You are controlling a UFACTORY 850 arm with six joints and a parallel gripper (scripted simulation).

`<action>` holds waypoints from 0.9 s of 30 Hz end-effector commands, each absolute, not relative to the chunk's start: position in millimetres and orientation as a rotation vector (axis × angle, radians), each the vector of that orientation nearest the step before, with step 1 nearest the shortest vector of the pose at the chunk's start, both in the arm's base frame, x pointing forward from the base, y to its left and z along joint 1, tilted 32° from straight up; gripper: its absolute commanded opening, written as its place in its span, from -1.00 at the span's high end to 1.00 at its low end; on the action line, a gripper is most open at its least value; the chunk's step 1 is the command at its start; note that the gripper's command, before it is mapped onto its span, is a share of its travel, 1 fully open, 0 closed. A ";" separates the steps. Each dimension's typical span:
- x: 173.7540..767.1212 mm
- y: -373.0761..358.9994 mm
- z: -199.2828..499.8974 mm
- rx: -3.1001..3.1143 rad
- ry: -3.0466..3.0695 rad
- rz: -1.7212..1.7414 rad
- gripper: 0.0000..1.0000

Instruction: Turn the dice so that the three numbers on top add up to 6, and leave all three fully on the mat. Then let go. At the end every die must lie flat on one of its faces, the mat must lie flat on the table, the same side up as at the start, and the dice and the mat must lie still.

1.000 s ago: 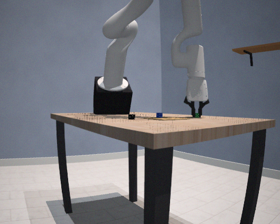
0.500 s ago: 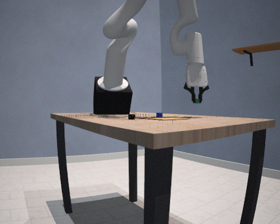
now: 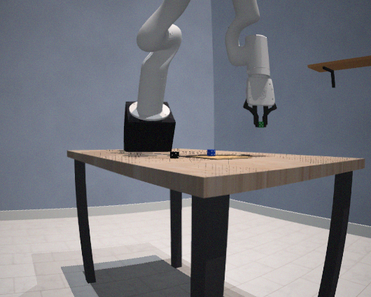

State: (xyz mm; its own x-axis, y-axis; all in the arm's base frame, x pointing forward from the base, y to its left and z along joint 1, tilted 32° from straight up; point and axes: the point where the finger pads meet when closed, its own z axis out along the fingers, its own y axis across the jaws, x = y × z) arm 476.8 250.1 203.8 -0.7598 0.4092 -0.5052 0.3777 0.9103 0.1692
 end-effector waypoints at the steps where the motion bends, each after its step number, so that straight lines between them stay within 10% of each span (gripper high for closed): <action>1: 480.4 233.5 207.4 0.486 2.532 0.055 0.69; 27: 471.3 91.8 219.2 -0.209 2.580 -0.151 0.69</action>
